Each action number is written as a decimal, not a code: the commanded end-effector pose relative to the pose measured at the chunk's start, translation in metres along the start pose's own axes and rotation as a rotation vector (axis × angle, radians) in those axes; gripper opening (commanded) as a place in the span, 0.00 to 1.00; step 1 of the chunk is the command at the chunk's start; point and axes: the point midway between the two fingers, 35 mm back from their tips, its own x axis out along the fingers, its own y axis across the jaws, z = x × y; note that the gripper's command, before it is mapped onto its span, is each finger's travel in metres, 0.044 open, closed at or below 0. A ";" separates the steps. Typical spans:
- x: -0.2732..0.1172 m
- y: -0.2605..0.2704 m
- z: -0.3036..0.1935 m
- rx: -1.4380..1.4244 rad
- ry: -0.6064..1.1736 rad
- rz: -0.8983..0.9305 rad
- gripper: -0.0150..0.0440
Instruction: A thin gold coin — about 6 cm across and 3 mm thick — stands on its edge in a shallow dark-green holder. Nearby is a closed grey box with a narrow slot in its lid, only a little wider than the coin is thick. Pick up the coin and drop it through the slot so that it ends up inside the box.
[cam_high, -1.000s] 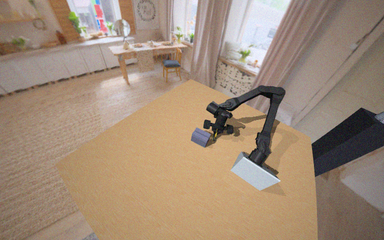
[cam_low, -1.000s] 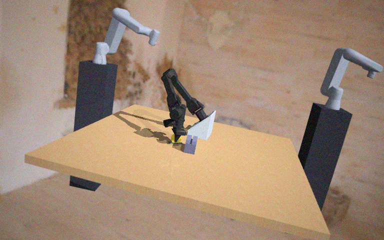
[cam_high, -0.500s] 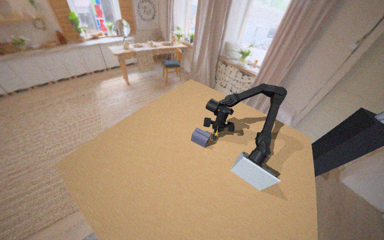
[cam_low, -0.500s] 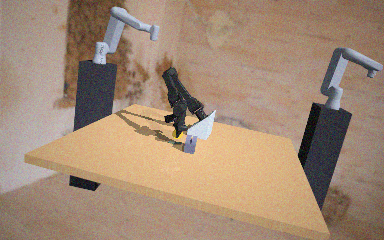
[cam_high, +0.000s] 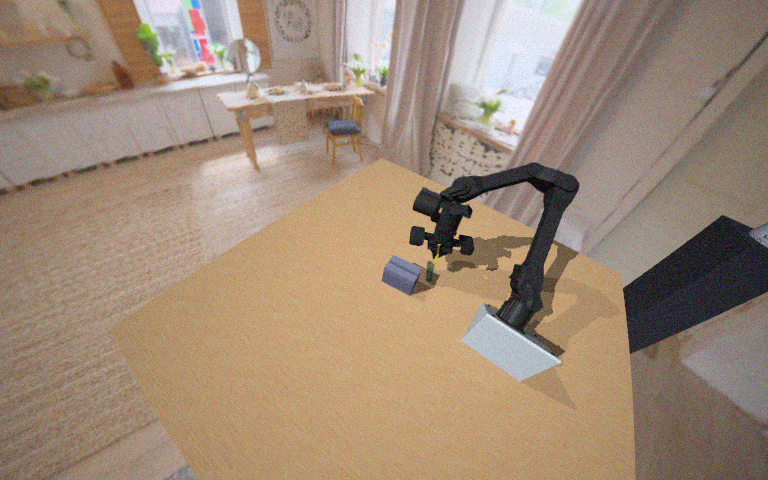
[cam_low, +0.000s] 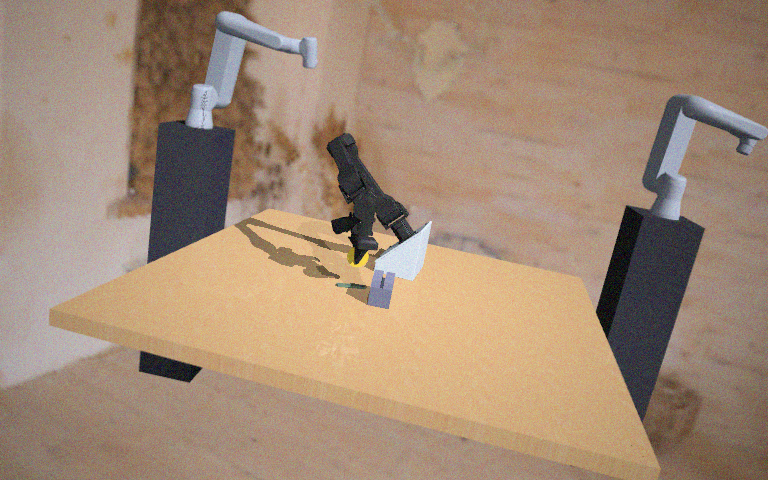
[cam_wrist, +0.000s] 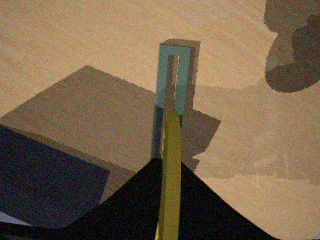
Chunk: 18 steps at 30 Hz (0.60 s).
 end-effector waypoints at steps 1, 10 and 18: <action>-0.013 0.000 0.003 0.017 0.001 0.011 0.25; -0.029 -0.003 0.002 0.011 -0.002 0.009 0.25; -0.030 -0.002 0.000 -0.241 -0.003 0.009 0.25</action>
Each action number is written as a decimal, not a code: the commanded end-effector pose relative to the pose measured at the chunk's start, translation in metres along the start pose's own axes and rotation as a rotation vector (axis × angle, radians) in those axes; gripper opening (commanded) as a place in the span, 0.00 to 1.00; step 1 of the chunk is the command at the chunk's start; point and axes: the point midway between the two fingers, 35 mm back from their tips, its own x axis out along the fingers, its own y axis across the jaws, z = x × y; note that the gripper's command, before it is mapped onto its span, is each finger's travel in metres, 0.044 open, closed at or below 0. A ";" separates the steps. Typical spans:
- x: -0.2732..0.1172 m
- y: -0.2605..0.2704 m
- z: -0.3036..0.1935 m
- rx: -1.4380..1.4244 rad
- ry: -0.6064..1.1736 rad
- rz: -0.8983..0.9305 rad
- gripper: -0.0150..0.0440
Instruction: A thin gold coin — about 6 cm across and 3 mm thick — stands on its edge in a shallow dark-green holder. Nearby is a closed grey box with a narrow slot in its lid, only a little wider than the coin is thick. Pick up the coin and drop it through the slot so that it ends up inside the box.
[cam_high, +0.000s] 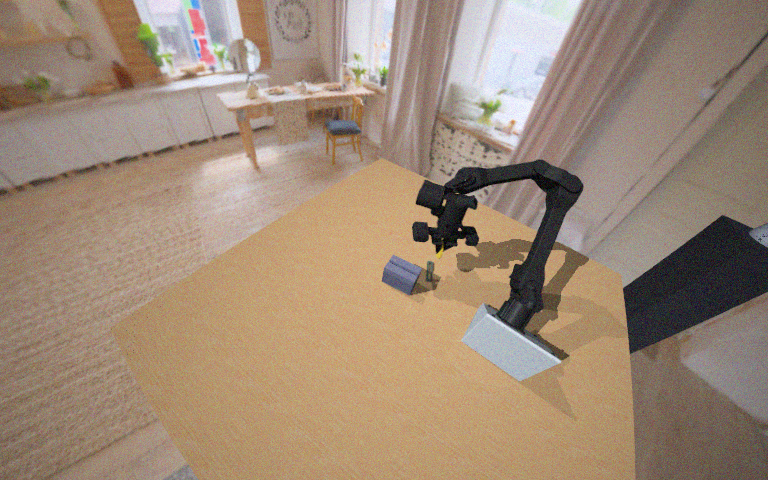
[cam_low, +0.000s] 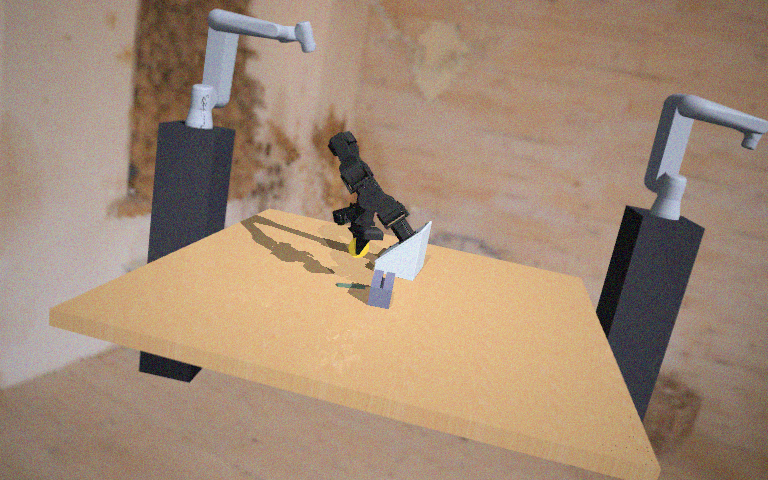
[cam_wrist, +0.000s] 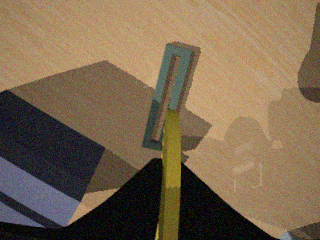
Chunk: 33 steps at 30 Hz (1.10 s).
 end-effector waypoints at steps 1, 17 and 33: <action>-0.002 0.001 0.000 -0.122 0.004 0.005 0.25; -0.002 0.003 -0.005 -0.678 0.003 0.007 0.25; -0.003 0.004 -0.008 -1.083 0.002 0.007 0.25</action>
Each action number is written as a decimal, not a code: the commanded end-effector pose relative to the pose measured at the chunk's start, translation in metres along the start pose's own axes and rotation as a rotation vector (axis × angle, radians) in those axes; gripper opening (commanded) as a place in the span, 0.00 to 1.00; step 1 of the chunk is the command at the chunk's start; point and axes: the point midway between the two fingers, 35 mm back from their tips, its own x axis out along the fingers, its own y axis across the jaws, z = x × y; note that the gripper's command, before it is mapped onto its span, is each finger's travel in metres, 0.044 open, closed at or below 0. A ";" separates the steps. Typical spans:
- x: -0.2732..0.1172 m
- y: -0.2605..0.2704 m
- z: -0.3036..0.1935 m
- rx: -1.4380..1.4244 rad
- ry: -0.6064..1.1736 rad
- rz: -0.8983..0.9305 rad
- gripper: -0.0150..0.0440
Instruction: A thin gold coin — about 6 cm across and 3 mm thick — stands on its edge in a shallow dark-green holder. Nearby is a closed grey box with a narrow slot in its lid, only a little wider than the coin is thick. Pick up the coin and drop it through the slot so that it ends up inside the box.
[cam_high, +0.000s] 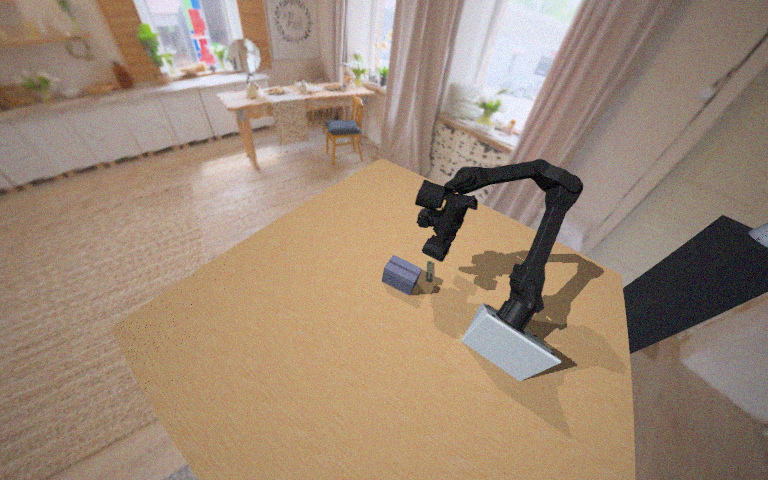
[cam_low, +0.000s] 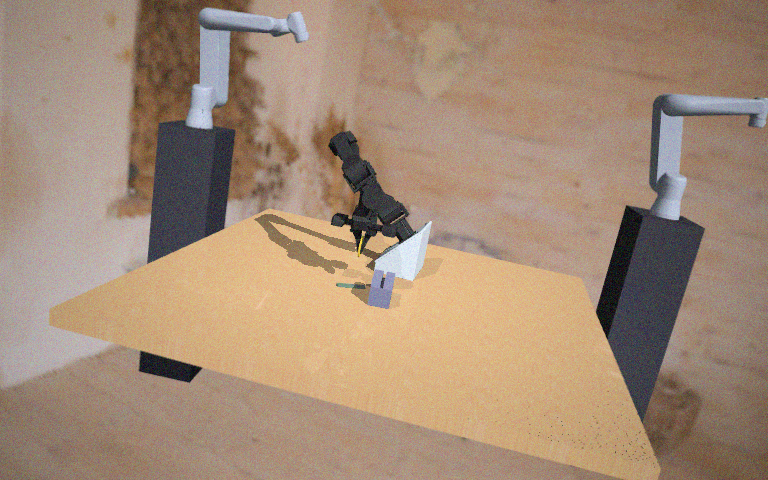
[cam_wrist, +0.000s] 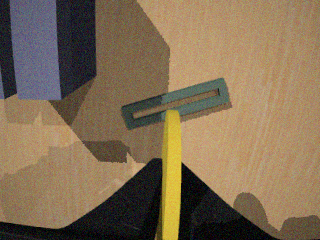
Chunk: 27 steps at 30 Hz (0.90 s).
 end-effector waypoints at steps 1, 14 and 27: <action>0.001 0.002 -0.002 -0.040 0.008 0.004 0.25; -0.001 0.020 0.016 -0.058 0.004 0.007 0.25; 0.000 0.045 0.038 -0.061 0.004 0.015 0.25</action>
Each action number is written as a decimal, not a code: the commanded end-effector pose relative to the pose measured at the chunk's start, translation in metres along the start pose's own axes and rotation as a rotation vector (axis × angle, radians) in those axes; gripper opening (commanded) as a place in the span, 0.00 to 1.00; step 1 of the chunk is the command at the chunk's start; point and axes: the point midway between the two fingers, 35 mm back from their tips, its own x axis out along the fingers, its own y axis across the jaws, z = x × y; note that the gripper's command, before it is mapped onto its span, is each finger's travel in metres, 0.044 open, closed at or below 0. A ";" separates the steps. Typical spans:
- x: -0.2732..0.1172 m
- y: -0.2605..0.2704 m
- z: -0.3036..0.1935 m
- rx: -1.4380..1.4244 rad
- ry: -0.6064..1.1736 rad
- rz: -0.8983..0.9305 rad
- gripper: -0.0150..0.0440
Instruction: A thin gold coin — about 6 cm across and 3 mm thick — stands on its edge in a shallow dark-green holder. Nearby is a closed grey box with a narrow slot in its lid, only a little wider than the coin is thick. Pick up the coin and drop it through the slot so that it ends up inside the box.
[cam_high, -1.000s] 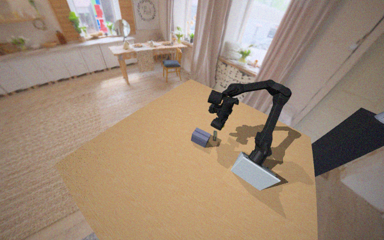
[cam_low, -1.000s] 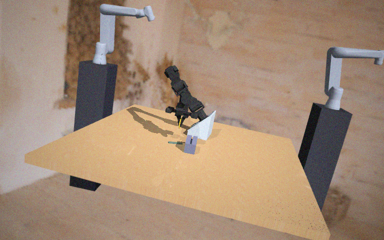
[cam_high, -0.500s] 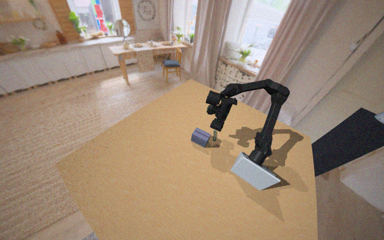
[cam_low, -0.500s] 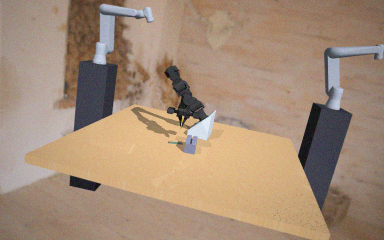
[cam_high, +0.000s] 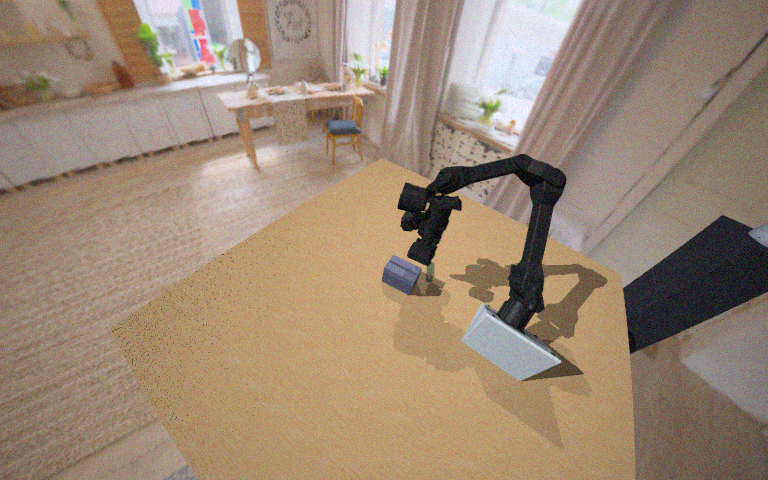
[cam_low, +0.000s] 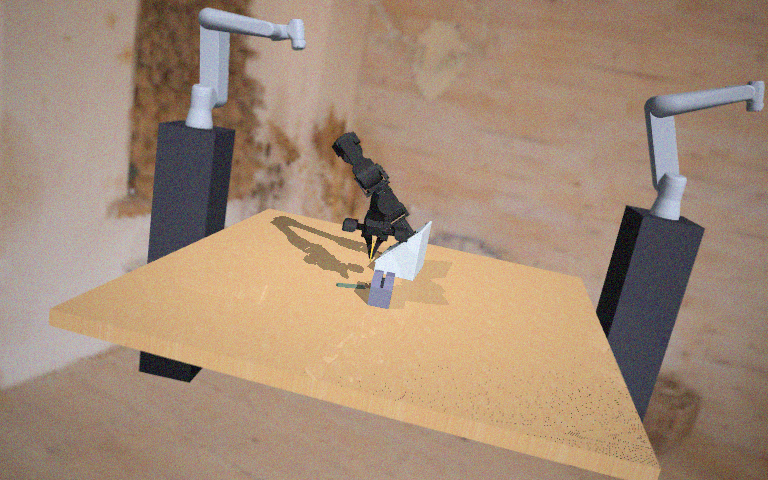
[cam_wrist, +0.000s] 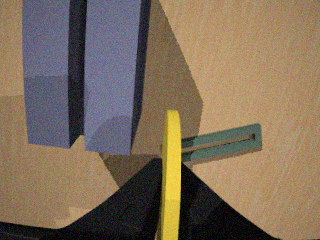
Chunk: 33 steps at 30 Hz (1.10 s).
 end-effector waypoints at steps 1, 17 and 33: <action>0.001 0.009 0.009 0.007 0.001 0.007 0.25; 0.001 0.040 0.035 0.029 0.002 0.002 0.25; 0.001 0.042 0.037 0.029 -0.004 -0.003 0.25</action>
